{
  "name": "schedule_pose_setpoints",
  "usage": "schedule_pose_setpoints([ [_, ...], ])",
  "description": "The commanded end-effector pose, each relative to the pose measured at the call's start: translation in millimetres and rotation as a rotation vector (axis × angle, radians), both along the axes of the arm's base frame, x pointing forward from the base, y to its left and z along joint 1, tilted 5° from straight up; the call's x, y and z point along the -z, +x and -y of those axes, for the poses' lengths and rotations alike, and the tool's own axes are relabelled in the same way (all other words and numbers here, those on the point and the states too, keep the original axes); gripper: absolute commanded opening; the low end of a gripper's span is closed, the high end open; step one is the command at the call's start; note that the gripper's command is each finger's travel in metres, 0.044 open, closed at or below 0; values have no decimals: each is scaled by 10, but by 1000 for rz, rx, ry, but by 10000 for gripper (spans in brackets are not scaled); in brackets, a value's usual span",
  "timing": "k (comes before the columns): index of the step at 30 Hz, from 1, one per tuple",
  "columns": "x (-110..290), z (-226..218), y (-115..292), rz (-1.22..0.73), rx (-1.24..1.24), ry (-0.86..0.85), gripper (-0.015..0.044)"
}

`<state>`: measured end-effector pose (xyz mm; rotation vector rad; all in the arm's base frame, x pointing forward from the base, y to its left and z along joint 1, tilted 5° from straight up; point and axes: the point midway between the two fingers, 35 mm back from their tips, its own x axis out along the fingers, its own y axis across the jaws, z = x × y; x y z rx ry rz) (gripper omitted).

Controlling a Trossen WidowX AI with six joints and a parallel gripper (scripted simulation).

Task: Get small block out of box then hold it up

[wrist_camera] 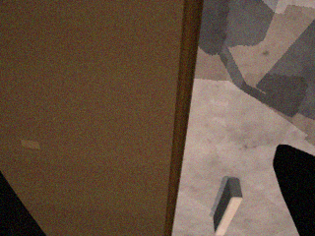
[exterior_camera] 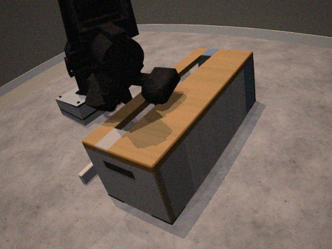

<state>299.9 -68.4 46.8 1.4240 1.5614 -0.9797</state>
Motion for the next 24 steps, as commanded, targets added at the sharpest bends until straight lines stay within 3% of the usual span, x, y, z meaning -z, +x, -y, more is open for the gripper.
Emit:
schedule_pose_setpoints([
  [1, -30, -115, -5, 8, 2, 2, 400],
  [24, -70, -730, -45, 8, 2, 6, 400],
])
